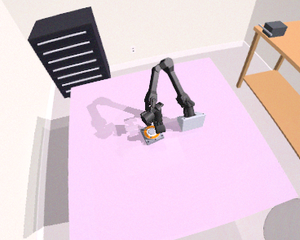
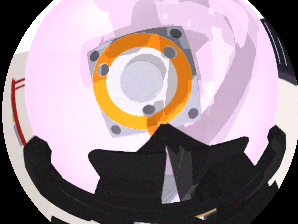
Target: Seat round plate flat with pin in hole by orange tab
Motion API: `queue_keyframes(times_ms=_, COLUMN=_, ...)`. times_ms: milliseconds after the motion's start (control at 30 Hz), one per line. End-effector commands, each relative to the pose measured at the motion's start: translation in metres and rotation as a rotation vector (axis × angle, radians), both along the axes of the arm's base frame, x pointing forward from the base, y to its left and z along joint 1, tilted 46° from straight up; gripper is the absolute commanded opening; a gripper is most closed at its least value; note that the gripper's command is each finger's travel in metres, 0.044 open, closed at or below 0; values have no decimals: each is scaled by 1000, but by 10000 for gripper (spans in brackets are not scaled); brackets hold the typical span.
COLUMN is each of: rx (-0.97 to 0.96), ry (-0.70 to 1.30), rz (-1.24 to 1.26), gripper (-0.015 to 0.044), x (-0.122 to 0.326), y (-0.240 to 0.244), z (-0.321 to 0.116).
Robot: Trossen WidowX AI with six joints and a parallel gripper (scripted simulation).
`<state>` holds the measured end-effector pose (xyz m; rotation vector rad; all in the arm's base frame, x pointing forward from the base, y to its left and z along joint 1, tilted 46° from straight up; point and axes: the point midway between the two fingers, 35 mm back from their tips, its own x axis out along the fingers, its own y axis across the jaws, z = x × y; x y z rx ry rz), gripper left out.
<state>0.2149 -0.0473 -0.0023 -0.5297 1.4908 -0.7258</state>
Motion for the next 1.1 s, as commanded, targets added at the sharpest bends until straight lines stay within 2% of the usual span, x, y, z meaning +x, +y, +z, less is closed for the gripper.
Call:
queue_keyframes(times_ms=0, rx=2, ry=8, rz=-5, gripper=0, x=-3, y=3, z=-5)
queue_keyframes(times_ms=1067, rx=4, ry=6, rz=-5, gripper=0, x=6, y=32, z=-30)
